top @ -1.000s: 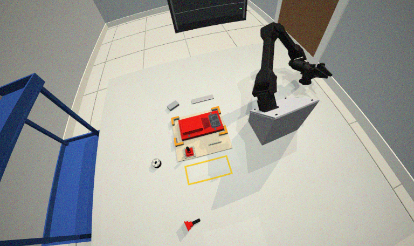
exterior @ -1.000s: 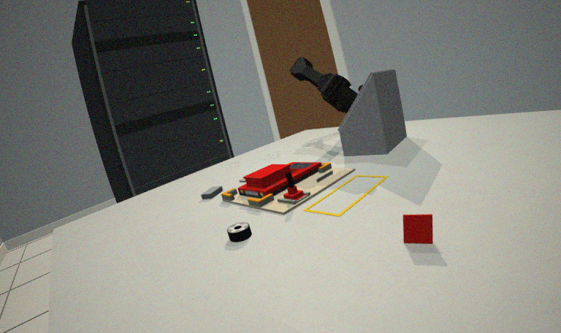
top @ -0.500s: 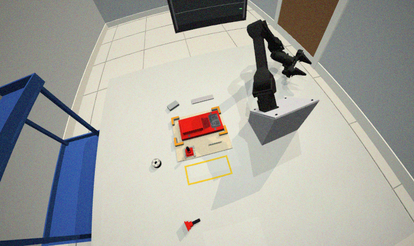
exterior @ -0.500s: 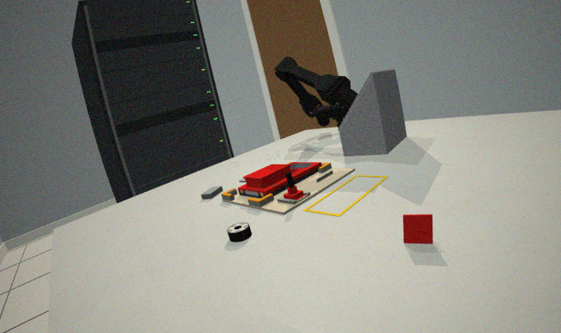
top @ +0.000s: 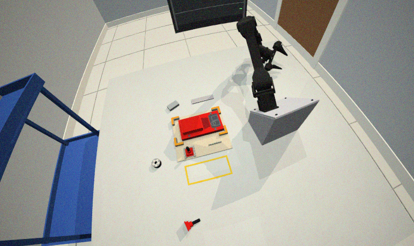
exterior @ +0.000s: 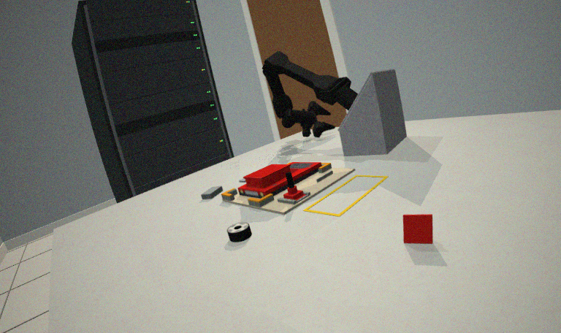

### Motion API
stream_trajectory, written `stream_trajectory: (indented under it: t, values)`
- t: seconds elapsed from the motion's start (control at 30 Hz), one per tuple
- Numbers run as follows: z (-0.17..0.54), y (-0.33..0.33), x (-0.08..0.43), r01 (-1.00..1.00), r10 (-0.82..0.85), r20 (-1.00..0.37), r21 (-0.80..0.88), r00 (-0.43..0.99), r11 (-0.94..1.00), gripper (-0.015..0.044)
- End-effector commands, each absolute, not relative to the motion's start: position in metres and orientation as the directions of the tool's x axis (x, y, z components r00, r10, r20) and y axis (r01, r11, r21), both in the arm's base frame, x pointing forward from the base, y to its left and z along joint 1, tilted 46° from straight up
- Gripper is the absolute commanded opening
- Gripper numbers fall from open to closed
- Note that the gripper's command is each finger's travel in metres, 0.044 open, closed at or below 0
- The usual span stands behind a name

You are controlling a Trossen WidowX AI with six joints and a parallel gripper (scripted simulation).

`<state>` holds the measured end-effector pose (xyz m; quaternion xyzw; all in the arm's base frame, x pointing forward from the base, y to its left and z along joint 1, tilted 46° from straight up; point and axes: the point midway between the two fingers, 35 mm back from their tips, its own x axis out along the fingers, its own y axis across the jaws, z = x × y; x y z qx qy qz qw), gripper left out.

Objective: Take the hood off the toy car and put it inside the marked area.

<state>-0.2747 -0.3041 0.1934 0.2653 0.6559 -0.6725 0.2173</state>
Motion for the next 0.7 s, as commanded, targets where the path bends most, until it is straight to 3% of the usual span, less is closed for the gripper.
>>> stream_trajectory:
  t: [0.0, 0.37, 0.67]
  values:
    - [0.214, -0.326, -0.251, 0.637, -0.068, -0.635, -0.757, -0.769, -0.145, 0.044]
    - [0.272, -0.377, -0.143, 0.715, -0.451, -0.571, -0.643, -0.686, -0.274, 0.044]
    - [0.302, -0.39, -0.022, 0.827, -0.728, -0.517, -0.55, -0.45, -0.12, 0.044]
